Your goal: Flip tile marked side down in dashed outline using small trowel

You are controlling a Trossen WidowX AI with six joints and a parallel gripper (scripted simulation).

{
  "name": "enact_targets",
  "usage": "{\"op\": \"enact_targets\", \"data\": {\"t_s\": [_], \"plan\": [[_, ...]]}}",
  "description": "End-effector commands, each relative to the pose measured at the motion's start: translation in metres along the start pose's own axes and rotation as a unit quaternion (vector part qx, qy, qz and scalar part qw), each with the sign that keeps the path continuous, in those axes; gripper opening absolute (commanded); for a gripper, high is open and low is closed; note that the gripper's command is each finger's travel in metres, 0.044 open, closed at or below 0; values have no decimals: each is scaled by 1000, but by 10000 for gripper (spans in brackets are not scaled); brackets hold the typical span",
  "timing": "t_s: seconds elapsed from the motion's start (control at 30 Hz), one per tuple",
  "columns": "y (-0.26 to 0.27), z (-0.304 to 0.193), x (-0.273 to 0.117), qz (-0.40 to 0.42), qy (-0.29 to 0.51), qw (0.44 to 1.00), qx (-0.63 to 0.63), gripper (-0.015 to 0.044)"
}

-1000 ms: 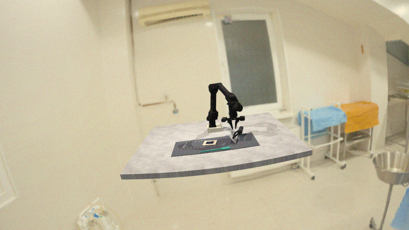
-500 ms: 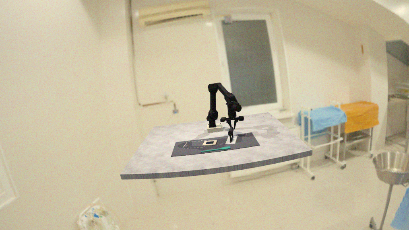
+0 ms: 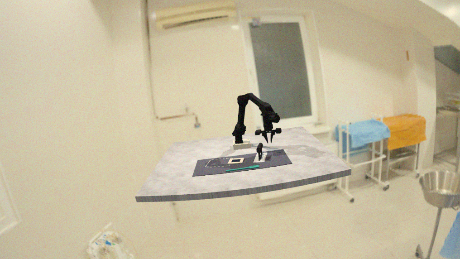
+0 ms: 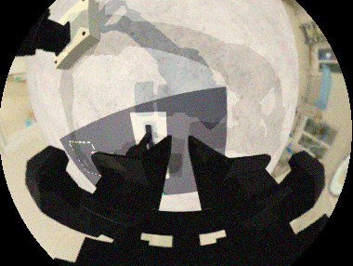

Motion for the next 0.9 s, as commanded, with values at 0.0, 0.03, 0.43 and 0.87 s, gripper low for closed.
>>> {"op": "enact_targets", "data": {"t_s": [0.0, 0.03, 0.43, 0.87], "plan": [[-15, 0, -2, 1, 0, 1000, 1, 100], [-19, 0, -3, 1, 0, 1000, 1, 100], [-30, 1, -6, -3, 0, 1000, -4, 100], [-31, 1, -6, -2, -1, 1000, -3, 0]]}}
Point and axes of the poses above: the point midway between the two fingers, 35 mm back from their tips, its own x axis out along the fingers, its own y axis across the jaws, z = x × y, the point moved 3 cm from there along -x, back along the fingers, and after that the axes turned 6 degrees about -x, right-handed, at the moved point
